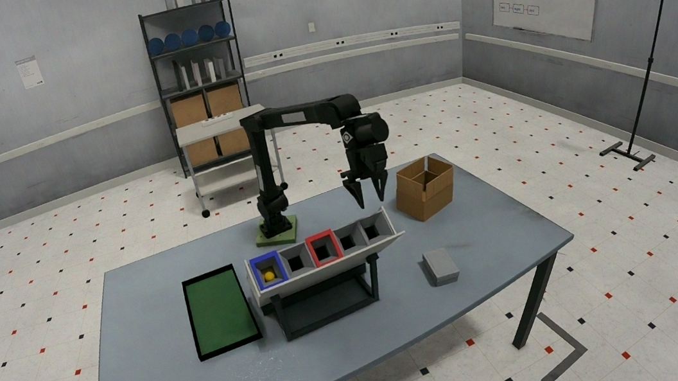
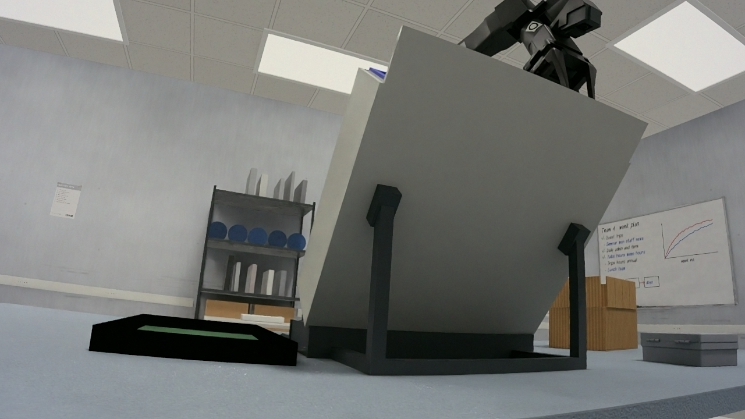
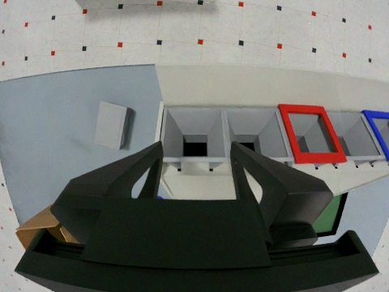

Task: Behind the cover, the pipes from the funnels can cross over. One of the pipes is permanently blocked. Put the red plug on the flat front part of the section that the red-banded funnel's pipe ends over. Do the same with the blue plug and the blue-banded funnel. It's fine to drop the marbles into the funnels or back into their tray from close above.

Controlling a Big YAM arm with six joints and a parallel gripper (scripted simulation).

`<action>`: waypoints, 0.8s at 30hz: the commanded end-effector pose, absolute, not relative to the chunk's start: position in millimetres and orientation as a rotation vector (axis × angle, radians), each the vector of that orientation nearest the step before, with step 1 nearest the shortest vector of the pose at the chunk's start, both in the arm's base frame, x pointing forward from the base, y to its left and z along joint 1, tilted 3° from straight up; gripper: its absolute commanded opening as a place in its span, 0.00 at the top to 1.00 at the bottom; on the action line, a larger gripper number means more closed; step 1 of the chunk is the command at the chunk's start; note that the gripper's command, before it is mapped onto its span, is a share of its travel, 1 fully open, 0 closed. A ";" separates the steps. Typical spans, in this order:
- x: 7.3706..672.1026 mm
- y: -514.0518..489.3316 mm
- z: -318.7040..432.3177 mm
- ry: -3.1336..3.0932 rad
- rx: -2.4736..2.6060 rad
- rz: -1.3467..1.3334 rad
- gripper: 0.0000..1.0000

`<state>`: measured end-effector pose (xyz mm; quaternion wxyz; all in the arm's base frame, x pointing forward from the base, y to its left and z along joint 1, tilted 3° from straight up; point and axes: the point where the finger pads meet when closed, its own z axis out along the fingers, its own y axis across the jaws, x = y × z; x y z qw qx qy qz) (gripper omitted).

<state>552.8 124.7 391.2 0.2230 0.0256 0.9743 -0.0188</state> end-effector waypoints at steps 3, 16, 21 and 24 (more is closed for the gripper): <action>560.6 125.3 415.3 2.642 0.070 -0.034 0.41; 564.8 125.7 422.3 2.642 0.070 -0.034 0.41; 554.7 126.3 422.1 2.643 0.070 -0.034 0.41; 522.5 128.0 418.3 2.643 0.070 -0.034 0.41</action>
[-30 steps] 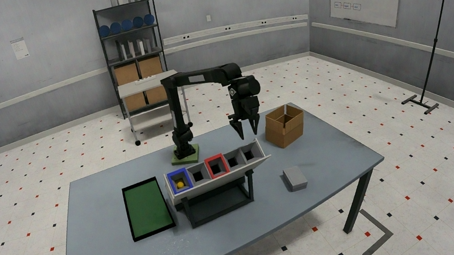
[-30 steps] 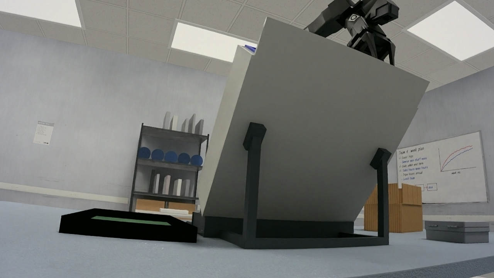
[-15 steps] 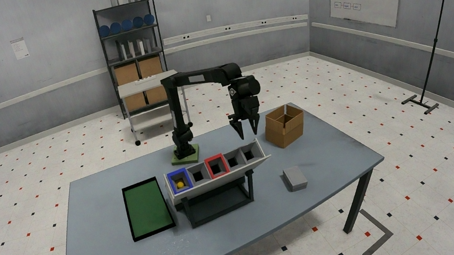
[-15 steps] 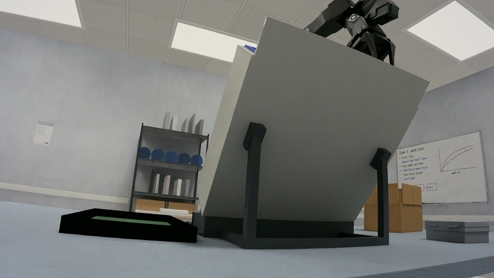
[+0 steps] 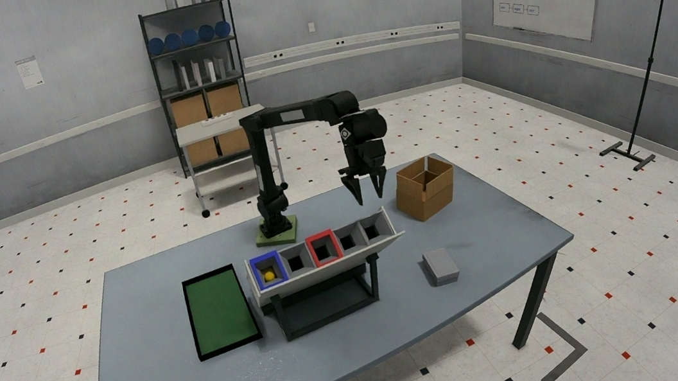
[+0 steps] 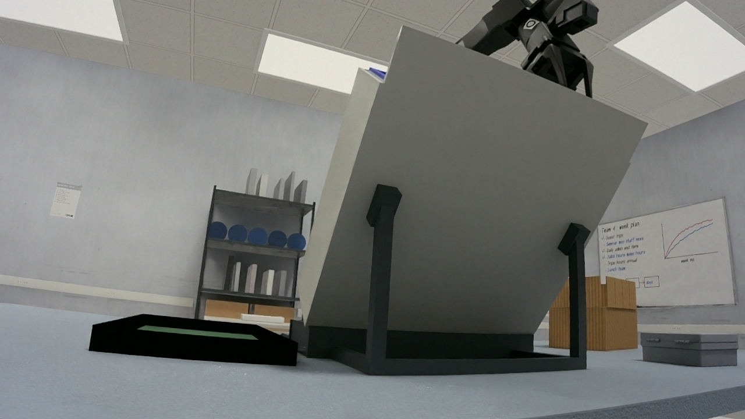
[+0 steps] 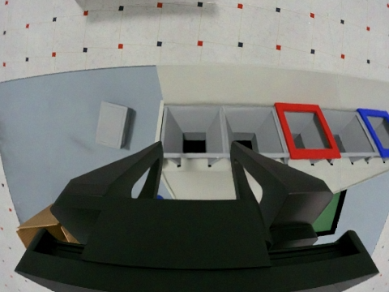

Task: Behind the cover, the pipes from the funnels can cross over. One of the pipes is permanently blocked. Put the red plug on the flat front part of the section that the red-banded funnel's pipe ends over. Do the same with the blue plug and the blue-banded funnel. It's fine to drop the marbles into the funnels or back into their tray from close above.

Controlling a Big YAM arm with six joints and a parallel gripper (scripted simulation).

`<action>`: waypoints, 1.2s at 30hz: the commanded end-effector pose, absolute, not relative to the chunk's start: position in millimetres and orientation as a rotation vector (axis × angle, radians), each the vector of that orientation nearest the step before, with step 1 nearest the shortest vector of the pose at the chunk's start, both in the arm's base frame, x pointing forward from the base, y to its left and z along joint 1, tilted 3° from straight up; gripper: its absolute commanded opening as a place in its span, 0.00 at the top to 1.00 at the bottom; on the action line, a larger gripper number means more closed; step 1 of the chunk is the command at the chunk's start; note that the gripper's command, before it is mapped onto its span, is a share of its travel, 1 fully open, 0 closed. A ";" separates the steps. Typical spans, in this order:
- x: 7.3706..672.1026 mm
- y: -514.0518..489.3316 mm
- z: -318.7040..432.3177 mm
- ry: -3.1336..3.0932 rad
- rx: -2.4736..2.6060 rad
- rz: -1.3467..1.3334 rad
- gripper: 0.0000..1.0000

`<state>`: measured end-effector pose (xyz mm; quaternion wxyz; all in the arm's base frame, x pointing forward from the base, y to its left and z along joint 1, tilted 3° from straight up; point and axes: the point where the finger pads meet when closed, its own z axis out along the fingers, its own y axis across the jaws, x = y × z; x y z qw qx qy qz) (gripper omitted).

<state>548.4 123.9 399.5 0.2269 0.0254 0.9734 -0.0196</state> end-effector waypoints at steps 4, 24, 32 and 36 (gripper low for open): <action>479.5 130.3 413.3 2.643 0.071 -0.034 0.41; 397.0 134.5 404.7 2.647 0.073 -0.033 0.41; 383.1 122.1 395.2 2.684 0.075 -0.030 0.41; 360.4 97.3 376.0 2.757 0.077 -0.026 0.41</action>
